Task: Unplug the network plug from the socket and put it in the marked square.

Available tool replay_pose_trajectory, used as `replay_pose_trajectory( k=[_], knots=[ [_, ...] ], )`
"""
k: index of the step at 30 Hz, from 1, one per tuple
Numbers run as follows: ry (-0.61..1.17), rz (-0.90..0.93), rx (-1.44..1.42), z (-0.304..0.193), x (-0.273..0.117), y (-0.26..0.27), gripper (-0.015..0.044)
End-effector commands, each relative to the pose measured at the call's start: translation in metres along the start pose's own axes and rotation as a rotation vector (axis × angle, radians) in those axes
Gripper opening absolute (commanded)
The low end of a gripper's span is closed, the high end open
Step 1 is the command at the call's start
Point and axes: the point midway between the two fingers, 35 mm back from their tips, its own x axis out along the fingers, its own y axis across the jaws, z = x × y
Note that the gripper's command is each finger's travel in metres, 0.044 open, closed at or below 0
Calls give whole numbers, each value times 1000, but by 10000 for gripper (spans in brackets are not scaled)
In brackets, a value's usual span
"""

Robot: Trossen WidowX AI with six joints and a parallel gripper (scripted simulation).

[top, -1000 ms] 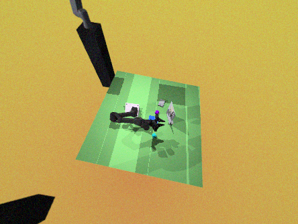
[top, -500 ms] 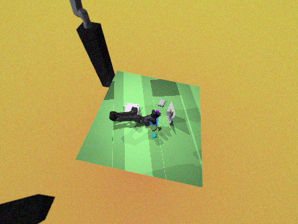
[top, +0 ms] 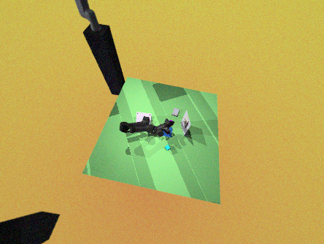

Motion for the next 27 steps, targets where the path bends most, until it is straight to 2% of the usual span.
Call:
replay_pose_trajectory(
  k=[1, 18, 27],
  knots=[
    [-3, 1, 2, 5, 9, 1, 156],
    [-4, 3, 2, 13, 49, 0, 156],
    [-3, 1, -3, 15, 57, 1, 156]
  ],
)
